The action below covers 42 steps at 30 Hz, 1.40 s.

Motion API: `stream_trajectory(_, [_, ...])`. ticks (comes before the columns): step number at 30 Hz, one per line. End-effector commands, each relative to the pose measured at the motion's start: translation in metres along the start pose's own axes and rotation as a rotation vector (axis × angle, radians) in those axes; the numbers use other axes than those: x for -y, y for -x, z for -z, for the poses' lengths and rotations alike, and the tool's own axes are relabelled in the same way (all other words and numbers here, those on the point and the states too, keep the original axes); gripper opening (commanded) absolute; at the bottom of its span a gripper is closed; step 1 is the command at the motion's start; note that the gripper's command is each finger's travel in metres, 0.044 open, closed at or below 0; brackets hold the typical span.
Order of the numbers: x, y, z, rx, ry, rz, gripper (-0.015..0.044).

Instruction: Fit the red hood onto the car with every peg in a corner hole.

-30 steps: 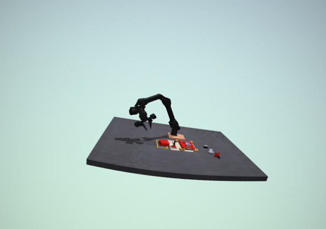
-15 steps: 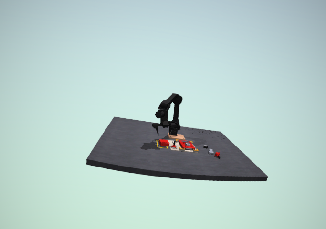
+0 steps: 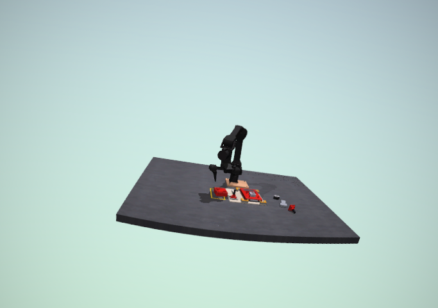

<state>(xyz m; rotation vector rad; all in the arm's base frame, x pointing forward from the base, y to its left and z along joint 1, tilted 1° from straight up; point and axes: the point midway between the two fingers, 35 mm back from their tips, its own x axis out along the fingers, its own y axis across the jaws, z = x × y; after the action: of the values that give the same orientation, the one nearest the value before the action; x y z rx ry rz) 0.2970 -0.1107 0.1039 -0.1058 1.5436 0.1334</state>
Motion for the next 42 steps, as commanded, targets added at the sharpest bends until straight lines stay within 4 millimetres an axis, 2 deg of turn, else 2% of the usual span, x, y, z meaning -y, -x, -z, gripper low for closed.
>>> stream_trajectory(1, [0.0,-0.001,0.001,0.001,-0.004,0.006,0.044])
stream_trajectory(42, [0.0,-0.031,0.001,0.001,-0.004,0.006,0.044])
